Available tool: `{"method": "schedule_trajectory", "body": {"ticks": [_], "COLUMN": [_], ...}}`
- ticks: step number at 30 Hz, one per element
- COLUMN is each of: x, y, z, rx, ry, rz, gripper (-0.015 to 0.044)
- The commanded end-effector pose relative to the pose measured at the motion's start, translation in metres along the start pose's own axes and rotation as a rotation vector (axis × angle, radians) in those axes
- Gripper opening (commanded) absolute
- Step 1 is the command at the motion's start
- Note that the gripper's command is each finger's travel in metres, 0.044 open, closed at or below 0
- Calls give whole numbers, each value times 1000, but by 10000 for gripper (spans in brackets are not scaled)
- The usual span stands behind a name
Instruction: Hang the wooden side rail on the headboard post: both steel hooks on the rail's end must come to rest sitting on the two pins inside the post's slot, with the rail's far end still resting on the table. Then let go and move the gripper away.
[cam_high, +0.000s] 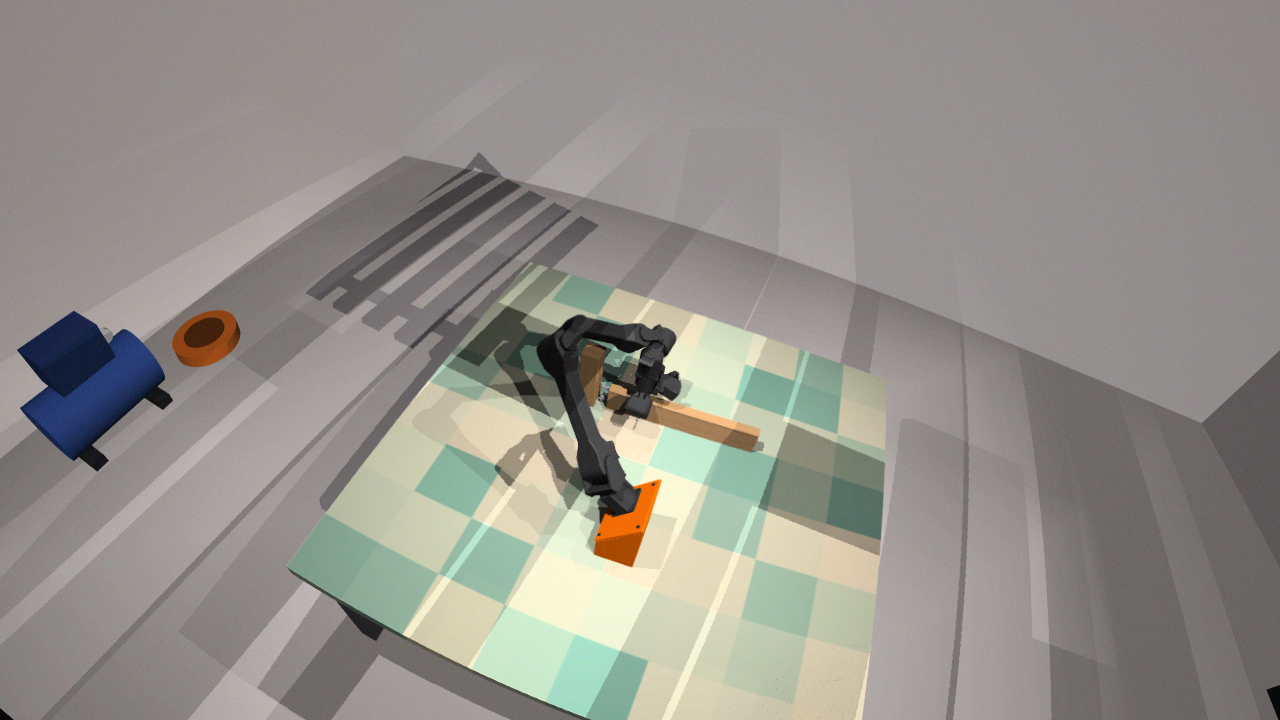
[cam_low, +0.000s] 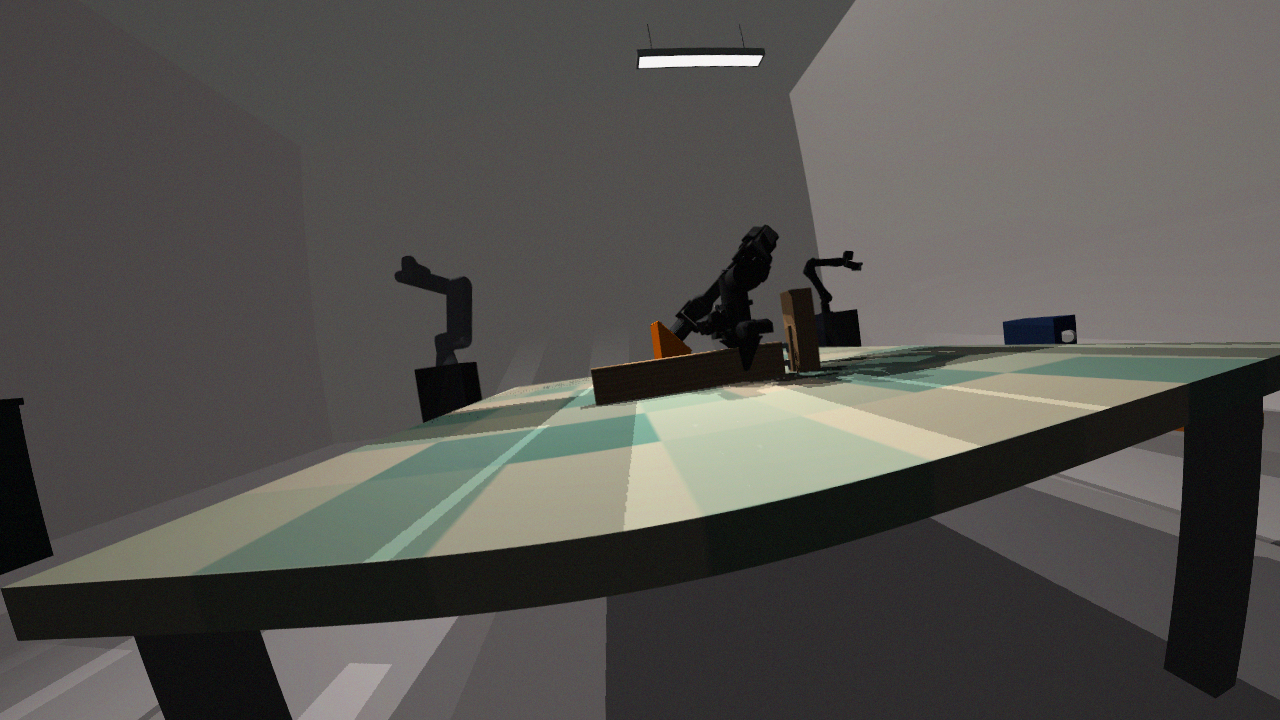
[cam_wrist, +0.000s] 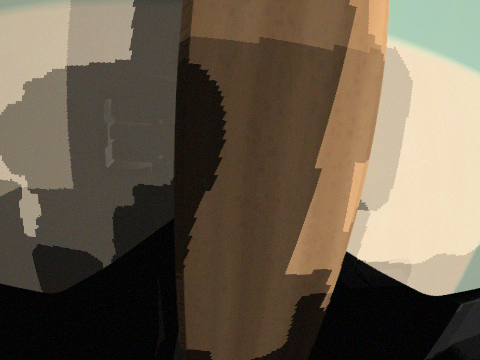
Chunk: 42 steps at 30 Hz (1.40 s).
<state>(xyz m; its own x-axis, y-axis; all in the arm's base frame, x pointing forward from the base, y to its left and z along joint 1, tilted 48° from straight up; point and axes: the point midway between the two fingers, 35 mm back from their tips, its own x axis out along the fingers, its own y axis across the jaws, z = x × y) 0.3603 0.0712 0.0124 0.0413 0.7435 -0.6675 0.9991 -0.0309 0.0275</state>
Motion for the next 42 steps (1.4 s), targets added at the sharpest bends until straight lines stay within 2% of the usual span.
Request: {"method": "schedule_trajectory", "body": {"ticks": [1,42], "x": [-2,-8], "y": [0,0], "z": [0,0], "rx": [12,12], "ry": [5,5], "rz": [-1,-1], "gripper": [0,0]}}
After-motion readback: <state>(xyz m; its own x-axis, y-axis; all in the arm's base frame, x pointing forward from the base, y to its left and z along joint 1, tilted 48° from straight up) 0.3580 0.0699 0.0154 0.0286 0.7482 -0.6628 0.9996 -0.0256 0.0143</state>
